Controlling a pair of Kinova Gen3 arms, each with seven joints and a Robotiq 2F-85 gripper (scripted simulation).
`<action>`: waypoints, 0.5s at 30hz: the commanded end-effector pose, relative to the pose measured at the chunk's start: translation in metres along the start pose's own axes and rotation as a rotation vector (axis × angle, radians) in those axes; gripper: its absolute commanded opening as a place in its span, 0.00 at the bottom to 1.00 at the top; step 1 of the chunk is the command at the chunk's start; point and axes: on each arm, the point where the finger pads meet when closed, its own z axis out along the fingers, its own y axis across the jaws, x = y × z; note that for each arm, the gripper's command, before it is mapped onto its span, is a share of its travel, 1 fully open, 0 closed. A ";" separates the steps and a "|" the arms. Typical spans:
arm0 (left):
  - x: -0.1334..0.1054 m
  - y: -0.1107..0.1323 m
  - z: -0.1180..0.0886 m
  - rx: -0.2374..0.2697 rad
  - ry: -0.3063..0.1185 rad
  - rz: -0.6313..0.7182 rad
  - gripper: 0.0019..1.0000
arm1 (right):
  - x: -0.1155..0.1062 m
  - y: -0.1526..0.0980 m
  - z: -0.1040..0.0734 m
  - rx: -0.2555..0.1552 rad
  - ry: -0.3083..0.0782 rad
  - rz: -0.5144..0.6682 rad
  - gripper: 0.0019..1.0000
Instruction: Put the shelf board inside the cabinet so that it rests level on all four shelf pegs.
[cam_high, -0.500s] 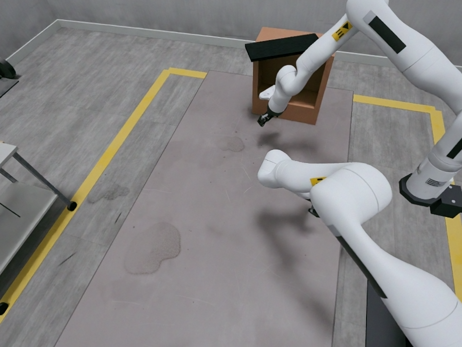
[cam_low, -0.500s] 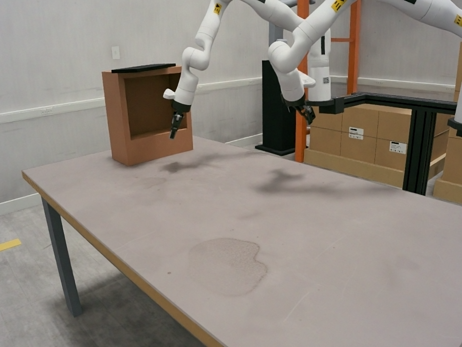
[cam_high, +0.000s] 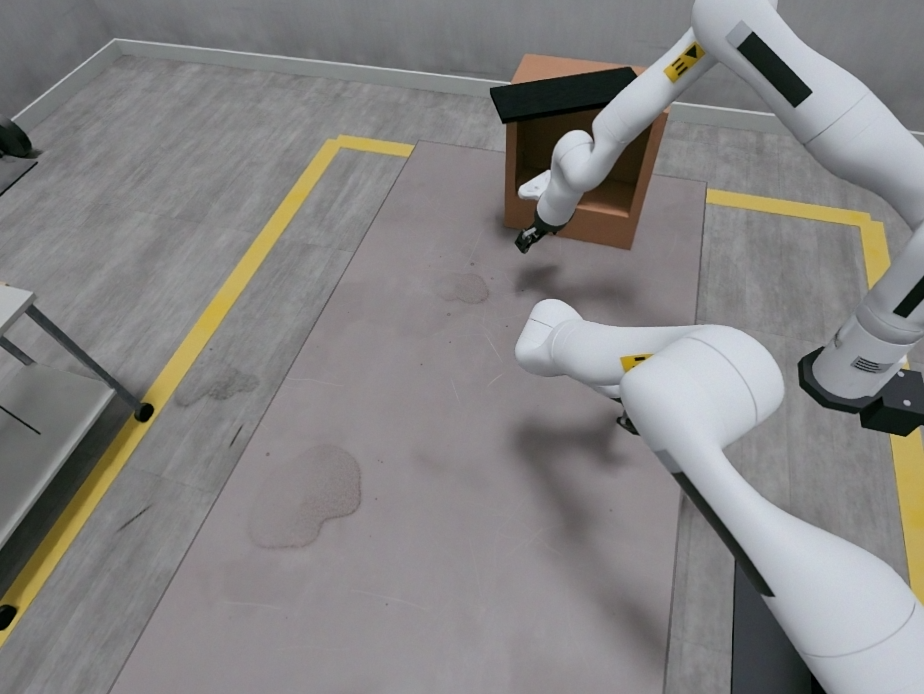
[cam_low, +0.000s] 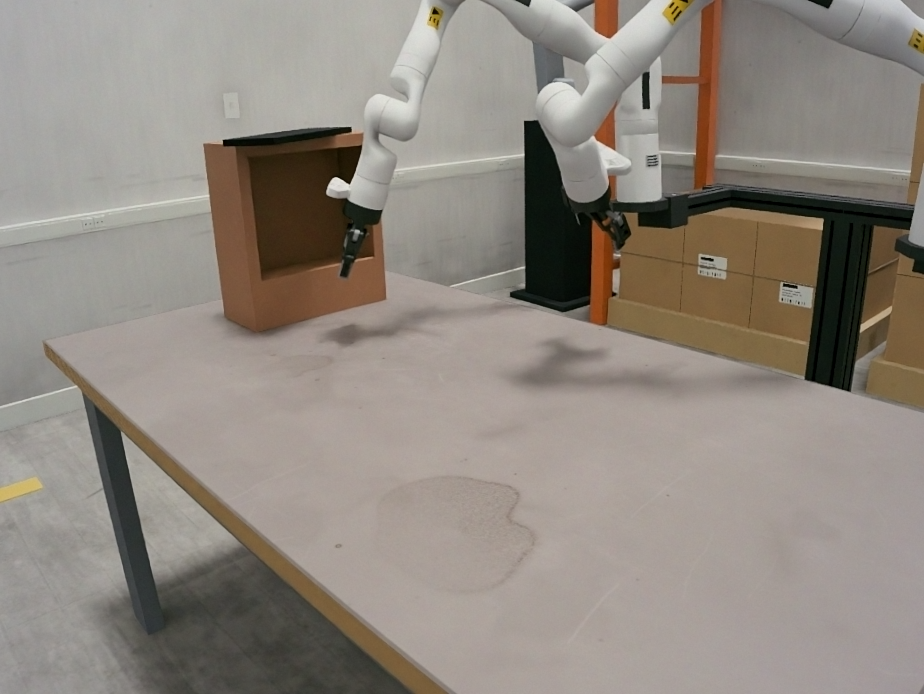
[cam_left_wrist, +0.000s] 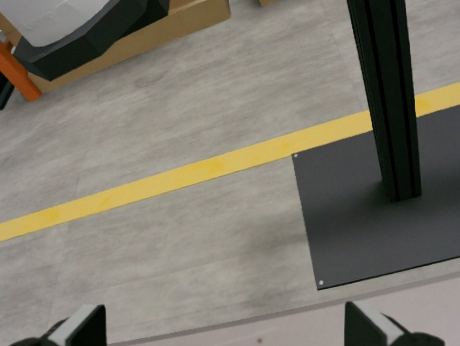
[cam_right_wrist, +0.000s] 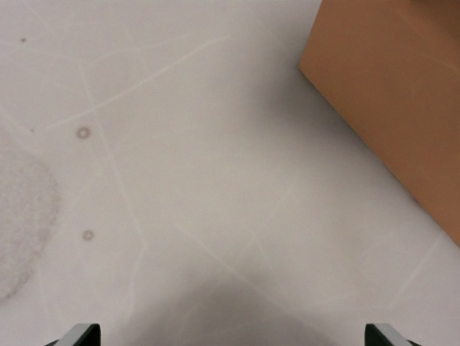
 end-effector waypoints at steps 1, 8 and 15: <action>0.000 -0.001 -0.001 0.001 -0.001 0.001 1.00 | 0.002 0.000 -0.001 0.001 0.003 0.000 1.00; -0.001 0.000 -0.003 0.003 -0.003 0.000 1.00 | 0.003 0.000 -0.002 0.002 0.004 0.002 1.00; -0.010 0.009 -0.020 0.015 -0.022 -0.014 1.00 | 0.013 0.003 -0.011 0.009 0.016 0.018 1.00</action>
